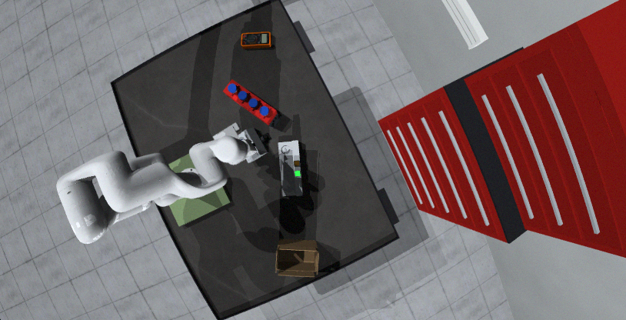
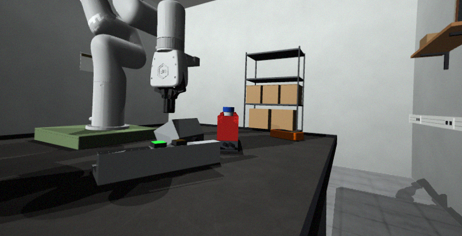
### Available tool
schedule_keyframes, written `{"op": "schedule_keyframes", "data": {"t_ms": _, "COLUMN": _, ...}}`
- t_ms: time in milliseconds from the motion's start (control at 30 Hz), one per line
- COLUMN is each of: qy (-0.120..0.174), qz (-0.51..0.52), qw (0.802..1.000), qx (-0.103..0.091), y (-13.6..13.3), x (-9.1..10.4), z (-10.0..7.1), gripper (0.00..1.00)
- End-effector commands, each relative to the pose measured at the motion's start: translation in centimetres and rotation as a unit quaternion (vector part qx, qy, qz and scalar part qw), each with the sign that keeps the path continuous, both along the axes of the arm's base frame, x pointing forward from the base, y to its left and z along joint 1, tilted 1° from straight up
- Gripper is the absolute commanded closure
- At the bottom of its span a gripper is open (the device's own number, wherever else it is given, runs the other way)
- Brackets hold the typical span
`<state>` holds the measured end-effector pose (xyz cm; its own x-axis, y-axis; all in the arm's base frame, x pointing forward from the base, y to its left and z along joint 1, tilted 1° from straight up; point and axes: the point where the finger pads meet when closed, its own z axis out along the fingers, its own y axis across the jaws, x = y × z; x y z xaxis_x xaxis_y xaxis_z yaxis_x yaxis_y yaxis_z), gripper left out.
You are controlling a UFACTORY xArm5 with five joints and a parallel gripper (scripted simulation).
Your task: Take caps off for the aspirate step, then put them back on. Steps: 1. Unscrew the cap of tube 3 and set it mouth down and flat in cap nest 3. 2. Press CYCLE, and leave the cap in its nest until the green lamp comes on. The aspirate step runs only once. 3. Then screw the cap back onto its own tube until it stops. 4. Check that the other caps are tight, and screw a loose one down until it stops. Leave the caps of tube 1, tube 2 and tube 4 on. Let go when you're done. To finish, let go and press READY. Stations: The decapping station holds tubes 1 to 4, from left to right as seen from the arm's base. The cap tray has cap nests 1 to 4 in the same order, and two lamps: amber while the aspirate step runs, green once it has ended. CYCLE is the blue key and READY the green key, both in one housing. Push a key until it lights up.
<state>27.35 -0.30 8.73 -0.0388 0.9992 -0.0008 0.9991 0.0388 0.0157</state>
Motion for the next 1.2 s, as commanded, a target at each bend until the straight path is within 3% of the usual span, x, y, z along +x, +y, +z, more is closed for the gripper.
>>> {"op": "schedule_keyframes", "data": {"t_ms": 0, "qy": -0.001, "qz": 0.000, "qw": 1.000, "qx": -0.001, "y": 0.0, "x": 0.0, "z": -0.8, "gripper": 1.00}}
{"op": "schedule_keyframes", "data": {"t_ms": 100, "qy": -0.001, "qz": 0.000, "qw": 1.000, "qx": -0.001, "y": 0.0, "x": 0.1, "z": -1.7, "gripper": 1.00}}
{"op": "schedule_keyframes", "data": {"t_ms": 1167, "qy": -0.001, "qz": 0.000, "qw": 1.000, "qx": -0.001, "y": 0.0, "x": 0.1, "z": -2.2, "gripper": 1.00}}
